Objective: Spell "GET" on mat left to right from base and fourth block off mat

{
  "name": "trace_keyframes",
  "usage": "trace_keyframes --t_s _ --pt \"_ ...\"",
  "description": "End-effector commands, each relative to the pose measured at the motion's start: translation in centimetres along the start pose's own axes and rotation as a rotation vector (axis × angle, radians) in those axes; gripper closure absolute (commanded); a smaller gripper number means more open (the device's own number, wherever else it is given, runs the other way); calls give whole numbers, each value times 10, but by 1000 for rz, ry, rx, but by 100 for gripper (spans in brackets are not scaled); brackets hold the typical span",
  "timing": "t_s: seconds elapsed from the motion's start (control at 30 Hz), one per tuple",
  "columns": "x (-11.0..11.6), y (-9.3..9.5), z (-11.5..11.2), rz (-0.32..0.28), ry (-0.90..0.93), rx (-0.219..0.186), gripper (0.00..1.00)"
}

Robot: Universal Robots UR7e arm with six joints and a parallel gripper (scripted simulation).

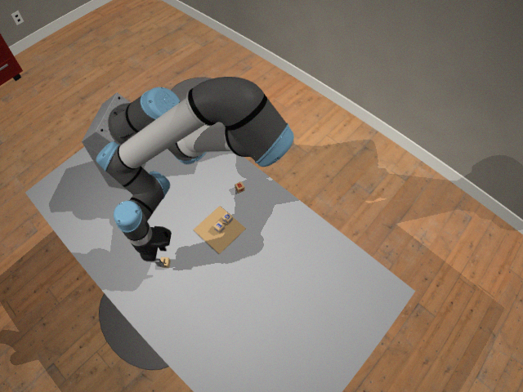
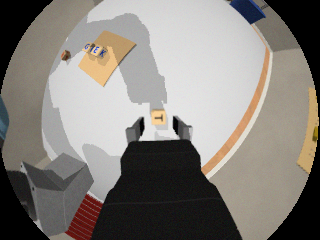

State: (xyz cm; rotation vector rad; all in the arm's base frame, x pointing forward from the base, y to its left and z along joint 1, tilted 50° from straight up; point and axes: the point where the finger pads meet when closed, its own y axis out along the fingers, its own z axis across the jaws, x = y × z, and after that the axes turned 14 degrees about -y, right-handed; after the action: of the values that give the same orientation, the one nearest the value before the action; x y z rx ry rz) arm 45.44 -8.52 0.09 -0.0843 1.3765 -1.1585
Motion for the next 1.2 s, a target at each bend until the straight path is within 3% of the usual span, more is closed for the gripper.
trace_keyframes --t_s 0.0,0.5,1.17 --pt "0 9 1 0 -1 2 0" --pt "0 24 1 -1 -2 2 0" --pt "0 25 1 -1 -2 3 0"
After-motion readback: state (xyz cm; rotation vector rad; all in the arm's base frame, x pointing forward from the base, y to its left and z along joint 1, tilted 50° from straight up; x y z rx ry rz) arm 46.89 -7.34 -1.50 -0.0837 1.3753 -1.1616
